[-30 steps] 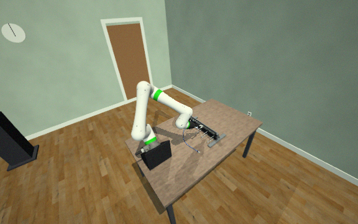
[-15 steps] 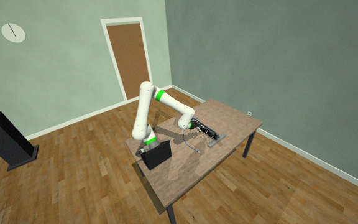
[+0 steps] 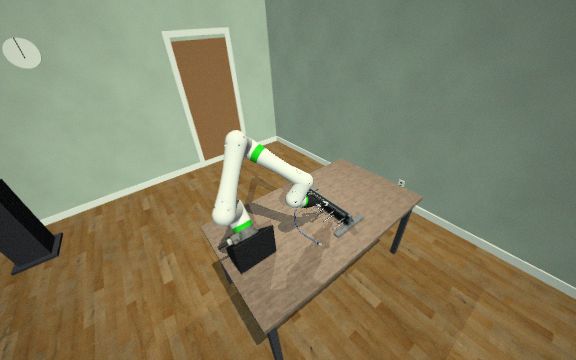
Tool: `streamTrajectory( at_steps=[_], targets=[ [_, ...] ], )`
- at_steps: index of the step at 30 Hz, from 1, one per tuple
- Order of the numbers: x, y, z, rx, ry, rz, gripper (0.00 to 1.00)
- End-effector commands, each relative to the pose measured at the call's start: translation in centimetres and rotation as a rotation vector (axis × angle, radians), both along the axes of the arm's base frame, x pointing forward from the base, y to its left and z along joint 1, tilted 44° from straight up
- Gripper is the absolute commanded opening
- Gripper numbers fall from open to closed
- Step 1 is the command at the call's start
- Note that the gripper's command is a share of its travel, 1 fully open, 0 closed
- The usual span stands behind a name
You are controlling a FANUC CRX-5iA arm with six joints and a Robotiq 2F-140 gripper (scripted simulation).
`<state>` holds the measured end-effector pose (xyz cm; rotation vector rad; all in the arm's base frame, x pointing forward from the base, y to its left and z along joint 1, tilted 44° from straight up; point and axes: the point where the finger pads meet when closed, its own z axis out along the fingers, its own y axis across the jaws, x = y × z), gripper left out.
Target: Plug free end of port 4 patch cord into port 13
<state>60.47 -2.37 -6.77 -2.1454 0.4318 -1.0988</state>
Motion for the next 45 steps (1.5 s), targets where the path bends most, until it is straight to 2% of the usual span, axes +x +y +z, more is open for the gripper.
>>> streamTrajectory(
  at_steps=[1, 23, 30, 45],
  targets=[
    [0.0, 0.0, 0.0, 0.0, 0.0, 0.0, 0.0],
    [0.0, 0.0, 0.0, 0.0, 0.0, 0.0, 0.0],
    [-1.0, -0.6, 0.5, 0.0, 0.0, 0.0, 0.0],
    [-9.9, -5.2, 5.1, 0.0, 0.0, 0.0, 0.0]
  ],
)
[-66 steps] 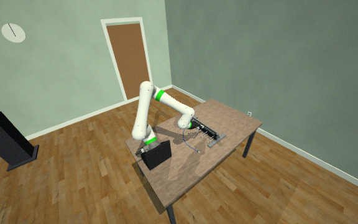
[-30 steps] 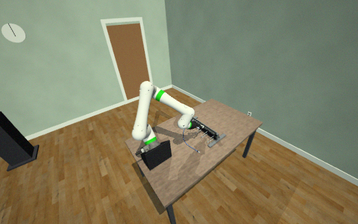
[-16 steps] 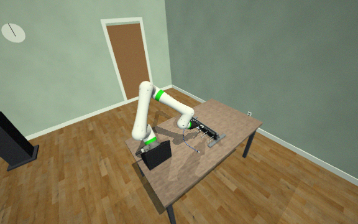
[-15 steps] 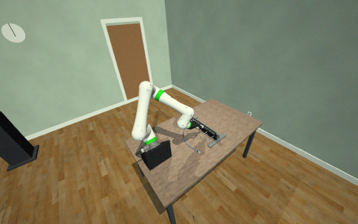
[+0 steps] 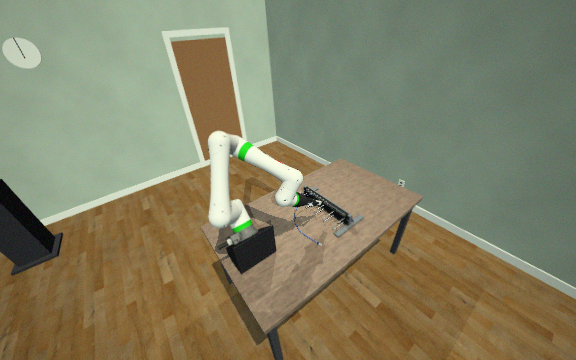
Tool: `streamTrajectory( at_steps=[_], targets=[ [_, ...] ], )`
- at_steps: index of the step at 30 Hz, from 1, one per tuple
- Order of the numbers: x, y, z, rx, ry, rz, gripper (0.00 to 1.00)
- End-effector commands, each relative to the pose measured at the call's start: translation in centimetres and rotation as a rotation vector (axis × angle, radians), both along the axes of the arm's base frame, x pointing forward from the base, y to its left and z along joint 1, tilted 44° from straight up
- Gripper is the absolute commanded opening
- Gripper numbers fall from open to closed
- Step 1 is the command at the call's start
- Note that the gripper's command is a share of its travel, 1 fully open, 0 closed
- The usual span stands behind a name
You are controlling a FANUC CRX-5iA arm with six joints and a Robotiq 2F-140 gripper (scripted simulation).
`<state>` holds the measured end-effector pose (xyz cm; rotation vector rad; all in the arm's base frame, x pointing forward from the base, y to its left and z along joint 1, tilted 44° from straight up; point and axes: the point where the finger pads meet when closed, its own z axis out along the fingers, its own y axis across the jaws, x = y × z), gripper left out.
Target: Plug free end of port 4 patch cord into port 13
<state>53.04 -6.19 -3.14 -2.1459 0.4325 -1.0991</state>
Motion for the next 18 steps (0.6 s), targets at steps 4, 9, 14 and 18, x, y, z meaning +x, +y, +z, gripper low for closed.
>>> streamTrajectory(
  at_steps=[4, 9, 14, 18],
  targets=[
    [-3.2, -1.7, 1.8, 0.0, 0.0, 0.001, 0.0],
    [-3.9, -2.1, 2.2, 0.0, 0.0, 0.001, 0.0],
    [-3.9, -2.1, 2.1, 0.0, 0.0, 0.001, 0.0],
    [-3.9, -2.3, 1.9, 0.0, 0.0, 0.001, 0.0]
  ],
)
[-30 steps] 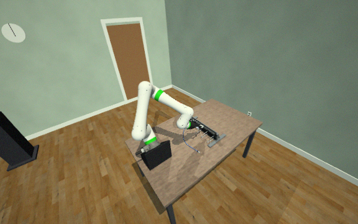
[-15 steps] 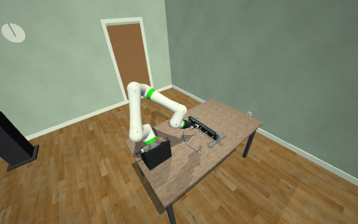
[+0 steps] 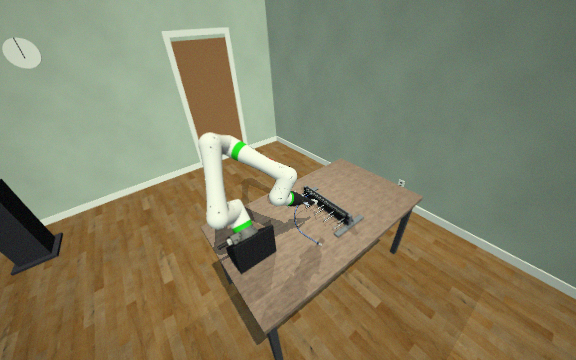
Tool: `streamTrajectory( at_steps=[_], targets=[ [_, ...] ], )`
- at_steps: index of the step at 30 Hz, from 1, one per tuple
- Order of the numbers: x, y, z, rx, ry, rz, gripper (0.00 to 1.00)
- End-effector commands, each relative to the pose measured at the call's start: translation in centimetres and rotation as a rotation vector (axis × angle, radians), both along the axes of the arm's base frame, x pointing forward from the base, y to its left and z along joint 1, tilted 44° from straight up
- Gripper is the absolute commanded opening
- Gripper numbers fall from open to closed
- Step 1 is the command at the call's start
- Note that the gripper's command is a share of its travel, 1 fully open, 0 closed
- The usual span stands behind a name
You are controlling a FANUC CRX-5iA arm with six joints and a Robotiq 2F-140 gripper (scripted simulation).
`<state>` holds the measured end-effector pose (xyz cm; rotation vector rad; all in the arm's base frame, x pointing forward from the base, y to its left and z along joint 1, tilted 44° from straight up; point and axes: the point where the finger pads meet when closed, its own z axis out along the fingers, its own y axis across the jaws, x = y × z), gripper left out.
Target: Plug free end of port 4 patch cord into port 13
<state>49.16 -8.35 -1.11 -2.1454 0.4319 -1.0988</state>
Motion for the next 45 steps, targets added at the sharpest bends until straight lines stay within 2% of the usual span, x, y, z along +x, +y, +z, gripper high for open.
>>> streamTrajectory(
  at_steps=[1, 27, 39, 45],
  targets=[
    [0.0, -0.1, -0.1, 0.0, 0.0, 0.0, 0.0],
    [0.1, -6.8, -6.6, 0.0, 0.0, 0.0, 0.0],
    [0.3, -7.0, -7.0, 0.0, 0.0, 0.0, 0.0],
    [2.4, -5.9, -8.0, 0.0, 0.0, 0.0, 0.0]
  ],
)
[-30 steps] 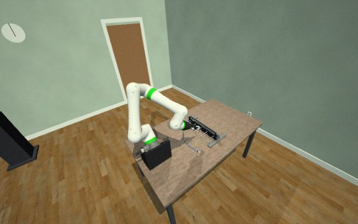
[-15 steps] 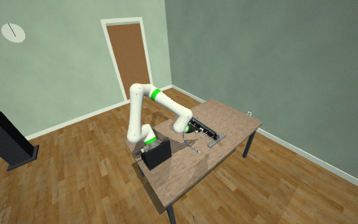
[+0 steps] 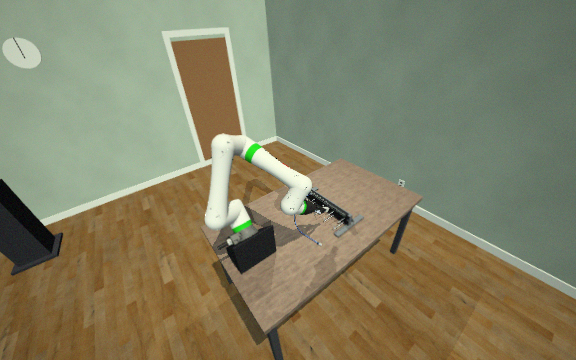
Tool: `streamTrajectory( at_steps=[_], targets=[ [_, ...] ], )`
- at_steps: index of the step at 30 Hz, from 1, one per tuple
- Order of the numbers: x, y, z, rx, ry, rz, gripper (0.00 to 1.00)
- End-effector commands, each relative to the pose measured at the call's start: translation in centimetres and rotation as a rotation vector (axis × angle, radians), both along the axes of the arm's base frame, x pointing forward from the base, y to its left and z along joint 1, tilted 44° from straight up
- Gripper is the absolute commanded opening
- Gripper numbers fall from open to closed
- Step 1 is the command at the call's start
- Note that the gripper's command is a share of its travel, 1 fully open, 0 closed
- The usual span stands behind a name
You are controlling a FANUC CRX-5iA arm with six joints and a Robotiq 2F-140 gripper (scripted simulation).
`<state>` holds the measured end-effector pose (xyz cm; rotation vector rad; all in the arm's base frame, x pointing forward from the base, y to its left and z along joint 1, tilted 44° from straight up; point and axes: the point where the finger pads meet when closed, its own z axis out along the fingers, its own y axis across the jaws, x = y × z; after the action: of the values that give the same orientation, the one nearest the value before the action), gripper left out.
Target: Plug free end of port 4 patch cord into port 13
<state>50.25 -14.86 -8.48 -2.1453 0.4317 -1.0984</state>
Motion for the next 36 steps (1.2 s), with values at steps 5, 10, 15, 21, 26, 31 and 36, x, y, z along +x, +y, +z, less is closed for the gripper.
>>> streamTrajectory(
  at_steps=[5, 10, 15, 21, 26, 31, 36],
  targets=[
    [4.5, 2.3, -2.3, 0.0, 0.0, 0.0, 0.0],
    [6.6, 3.4, -3.4, 0.0, 0.0, 0.0, 0.0],
    [9.3, 4.8, -4.7, 0.0, 0.0, 0.0, 0.0],
    [10.3, 5.3, -5.3, 0.0, 0.0, 0.0, 0.0],
    [10.4, 5.3, -5.3, 0.0, 0.0, 0.0, 0.0],
    [10.4, 5.3, -5.3, 0.0, 0.0, 0.0, 0.0],
    [10.4, 5.3, -5.3, 0.0, 0.0, 0.0, 0.0]
  ],
)
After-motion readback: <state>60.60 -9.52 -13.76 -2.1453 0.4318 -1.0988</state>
